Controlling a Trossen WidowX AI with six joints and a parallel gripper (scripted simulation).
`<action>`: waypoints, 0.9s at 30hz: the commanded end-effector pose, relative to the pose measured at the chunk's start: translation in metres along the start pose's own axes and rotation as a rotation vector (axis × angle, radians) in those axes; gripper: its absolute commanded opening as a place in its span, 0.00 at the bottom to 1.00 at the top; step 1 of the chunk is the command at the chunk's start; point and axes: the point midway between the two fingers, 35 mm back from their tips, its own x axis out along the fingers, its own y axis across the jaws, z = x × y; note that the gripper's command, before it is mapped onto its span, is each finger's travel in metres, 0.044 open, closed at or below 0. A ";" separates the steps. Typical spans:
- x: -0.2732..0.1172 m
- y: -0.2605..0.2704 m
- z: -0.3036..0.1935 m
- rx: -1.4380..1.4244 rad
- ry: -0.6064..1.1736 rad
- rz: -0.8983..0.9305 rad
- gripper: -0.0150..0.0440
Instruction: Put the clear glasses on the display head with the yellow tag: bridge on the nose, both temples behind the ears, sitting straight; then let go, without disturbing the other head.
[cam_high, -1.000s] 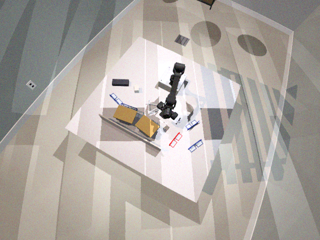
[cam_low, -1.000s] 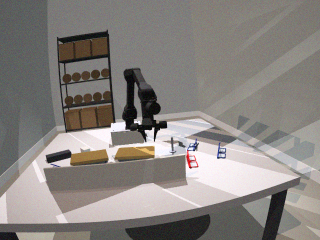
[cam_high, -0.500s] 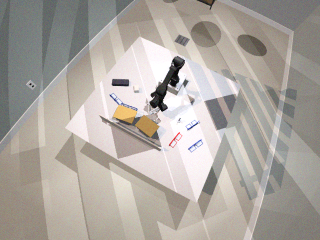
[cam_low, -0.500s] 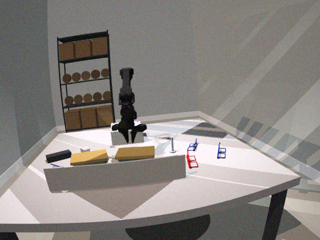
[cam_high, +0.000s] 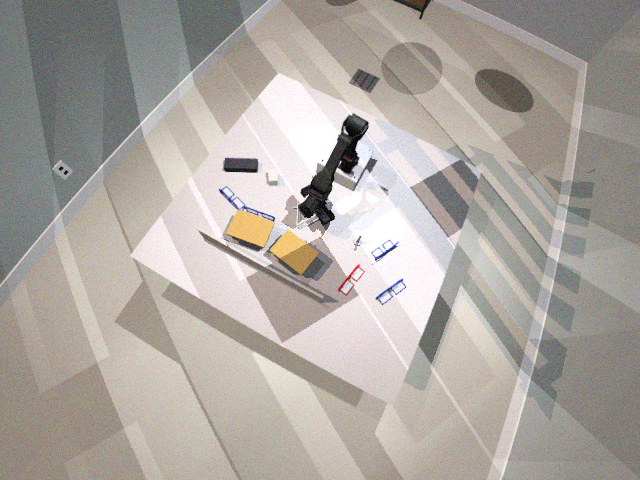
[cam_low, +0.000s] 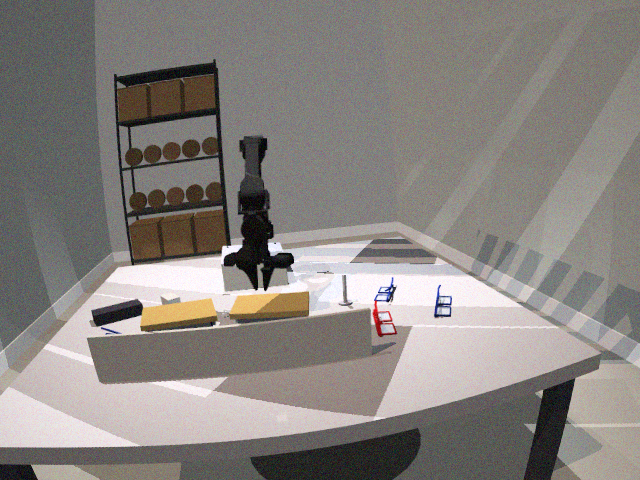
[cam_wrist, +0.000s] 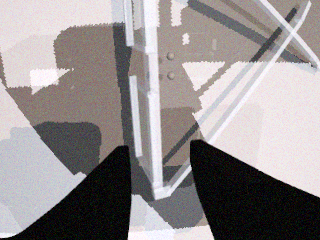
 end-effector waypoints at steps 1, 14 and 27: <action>0.008 0.000 -0.003 0.001 0.011 0.001 0.46; 0.029 0.002 -0.003 0.001 0.011 0.001 0.46; 0.049 0.003 -0.005 0.001 0.011 0.001 0.46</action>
